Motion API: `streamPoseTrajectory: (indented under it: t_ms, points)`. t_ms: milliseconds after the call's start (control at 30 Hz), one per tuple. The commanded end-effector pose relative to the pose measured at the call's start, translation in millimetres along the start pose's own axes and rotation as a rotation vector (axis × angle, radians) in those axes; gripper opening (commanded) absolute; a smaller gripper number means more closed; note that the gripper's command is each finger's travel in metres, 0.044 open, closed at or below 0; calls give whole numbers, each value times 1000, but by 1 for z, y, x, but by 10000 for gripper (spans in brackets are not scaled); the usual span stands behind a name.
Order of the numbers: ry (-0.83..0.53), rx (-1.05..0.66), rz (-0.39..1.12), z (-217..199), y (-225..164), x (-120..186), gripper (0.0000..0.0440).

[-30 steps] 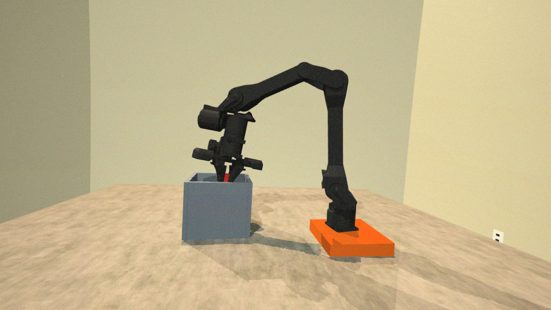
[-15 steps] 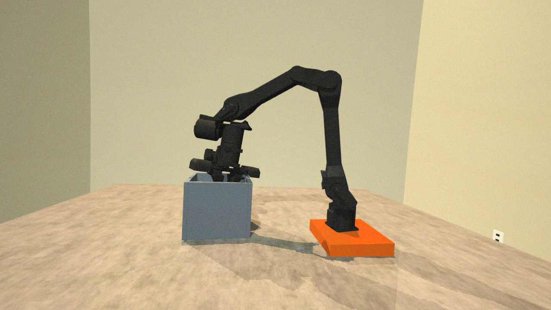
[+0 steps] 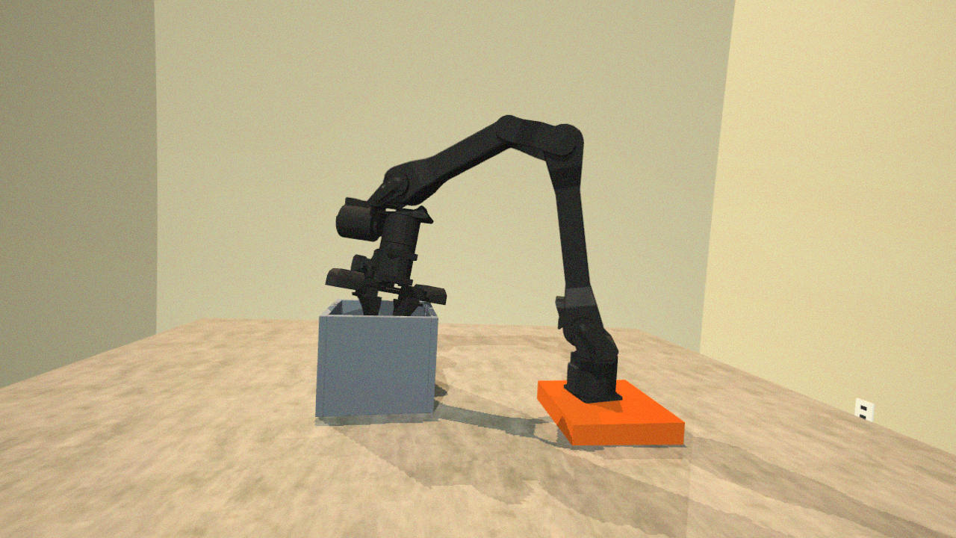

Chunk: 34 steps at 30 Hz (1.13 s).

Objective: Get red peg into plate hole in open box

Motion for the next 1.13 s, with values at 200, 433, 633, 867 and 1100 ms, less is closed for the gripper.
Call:
streamPoseTrajectory:
  t_ms: [200,433,633,867,1100]
  points:
    - [74,7,14,9,11,12,151]
    - [138,24,14,17,18,26,156]
    - [187,44,14,23,24,33,155]
    - [234,72,16,28,31,37,153]
    - [274,104,15,32,39,40,151]
Point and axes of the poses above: the point midway between the two fingers, 35 mm back from their tips, its own x axis back along the fingers, its own z axis across the jaws, y = z × x, the point moved 2 cm from there along x, back along the fingers, and after that the axes turned 5 degrees about x, right-handed, at the moved point
